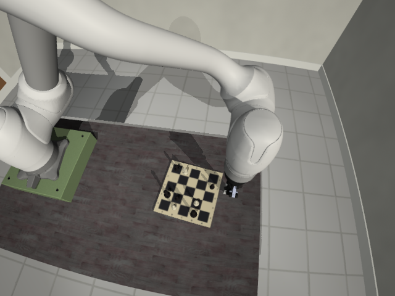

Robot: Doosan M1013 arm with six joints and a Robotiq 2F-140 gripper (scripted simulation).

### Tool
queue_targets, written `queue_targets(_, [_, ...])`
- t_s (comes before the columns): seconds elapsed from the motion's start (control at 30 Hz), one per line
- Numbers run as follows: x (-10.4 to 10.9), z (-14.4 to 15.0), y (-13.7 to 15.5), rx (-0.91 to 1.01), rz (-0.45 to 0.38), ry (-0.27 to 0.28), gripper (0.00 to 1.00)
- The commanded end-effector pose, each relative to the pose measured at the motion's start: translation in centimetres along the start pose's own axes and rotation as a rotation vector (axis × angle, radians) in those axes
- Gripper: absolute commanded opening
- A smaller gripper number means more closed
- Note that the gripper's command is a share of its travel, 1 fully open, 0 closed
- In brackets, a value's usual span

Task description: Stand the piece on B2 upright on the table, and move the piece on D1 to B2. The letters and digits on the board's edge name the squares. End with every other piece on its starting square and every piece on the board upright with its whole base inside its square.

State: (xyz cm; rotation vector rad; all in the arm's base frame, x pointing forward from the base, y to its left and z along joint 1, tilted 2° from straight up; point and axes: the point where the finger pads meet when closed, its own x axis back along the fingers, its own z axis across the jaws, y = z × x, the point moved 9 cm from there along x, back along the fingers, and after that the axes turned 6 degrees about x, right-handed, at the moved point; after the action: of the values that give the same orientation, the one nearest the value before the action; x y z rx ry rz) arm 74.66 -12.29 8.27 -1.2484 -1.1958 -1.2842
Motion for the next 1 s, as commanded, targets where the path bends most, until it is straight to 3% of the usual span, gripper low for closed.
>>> queue_targets(0.0, [0.02,0.0,0.0,0.0,0.0,0.0,0.0])
queue_targets(0.97, [-0.34,0.0,0.0,0.0,0.0,0.0,0.0])
